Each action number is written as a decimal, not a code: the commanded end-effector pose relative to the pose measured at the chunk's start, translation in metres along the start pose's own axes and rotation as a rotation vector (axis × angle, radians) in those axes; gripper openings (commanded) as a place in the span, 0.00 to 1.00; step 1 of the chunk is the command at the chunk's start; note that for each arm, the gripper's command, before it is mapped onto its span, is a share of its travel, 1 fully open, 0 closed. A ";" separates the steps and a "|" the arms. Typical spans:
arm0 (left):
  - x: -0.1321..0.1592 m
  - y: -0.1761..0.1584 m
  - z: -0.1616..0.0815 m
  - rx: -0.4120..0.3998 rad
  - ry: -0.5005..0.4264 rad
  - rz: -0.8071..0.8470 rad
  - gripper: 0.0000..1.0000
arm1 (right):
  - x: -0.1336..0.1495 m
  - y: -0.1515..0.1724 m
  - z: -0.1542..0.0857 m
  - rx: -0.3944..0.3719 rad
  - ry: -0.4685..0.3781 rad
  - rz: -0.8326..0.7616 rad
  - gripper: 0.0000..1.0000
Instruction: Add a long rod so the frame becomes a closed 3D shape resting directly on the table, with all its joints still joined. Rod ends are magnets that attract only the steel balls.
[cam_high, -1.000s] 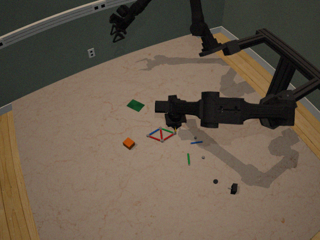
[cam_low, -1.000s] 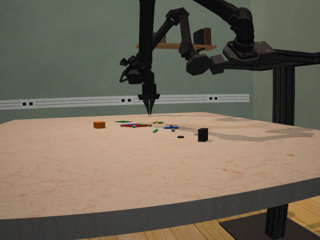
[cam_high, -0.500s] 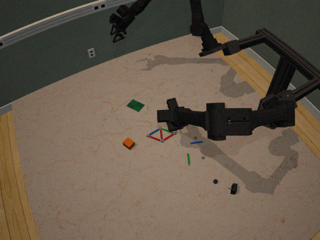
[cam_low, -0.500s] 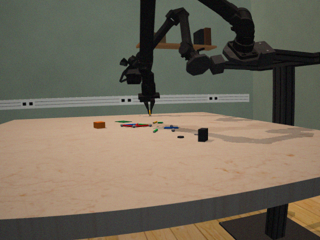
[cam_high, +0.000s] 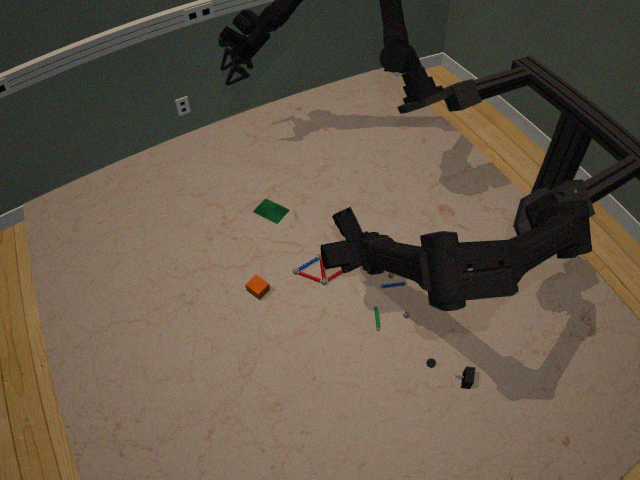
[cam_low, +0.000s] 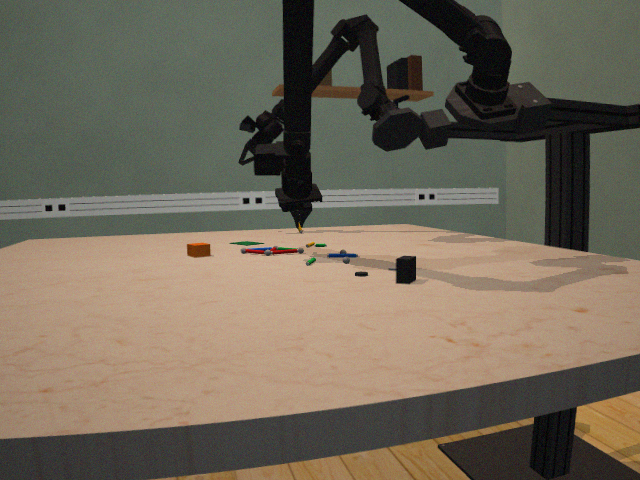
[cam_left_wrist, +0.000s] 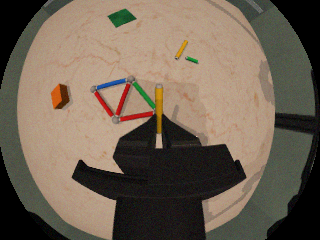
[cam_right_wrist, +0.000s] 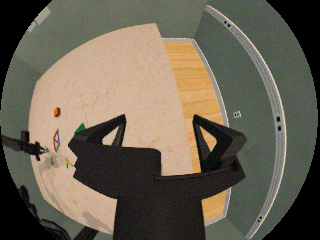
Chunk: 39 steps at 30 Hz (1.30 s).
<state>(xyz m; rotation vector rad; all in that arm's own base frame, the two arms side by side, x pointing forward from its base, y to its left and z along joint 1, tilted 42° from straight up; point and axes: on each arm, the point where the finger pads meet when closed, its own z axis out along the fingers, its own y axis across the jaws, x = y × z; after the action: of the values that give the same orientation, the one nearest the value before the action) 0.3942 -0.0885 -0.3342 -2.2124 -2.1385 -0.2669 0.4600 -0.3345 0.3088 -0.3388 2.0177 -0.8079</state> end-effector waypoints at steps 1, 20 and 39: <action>0.009 0.019 -0.010 -0.044 -0.053 -0.094 0.00 | -0.001 0.001 0.005 -0.004 0.001 0.013 1.00; 0.010 -0.001 0.002 -0.009 -0.400 -0.328 0.00 | -0.001 0.001 0.005 -0.004 0.001 0.013 1.00; 0.008 -0.003 0.000 -0.006 -0.702 -0.529 0.00 | -0.001 0.001 0.005 -0.004 0.001 0.013 1.00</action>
<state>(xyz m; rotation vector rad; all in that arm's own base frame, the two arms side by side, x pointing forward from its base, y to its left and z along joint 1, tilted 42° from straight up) 0.4024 -0.0864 -0.3292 -1.9516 -2.9956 0.5478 0.4600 -0.3345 0.3088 -0.3388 2.0177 -0.8079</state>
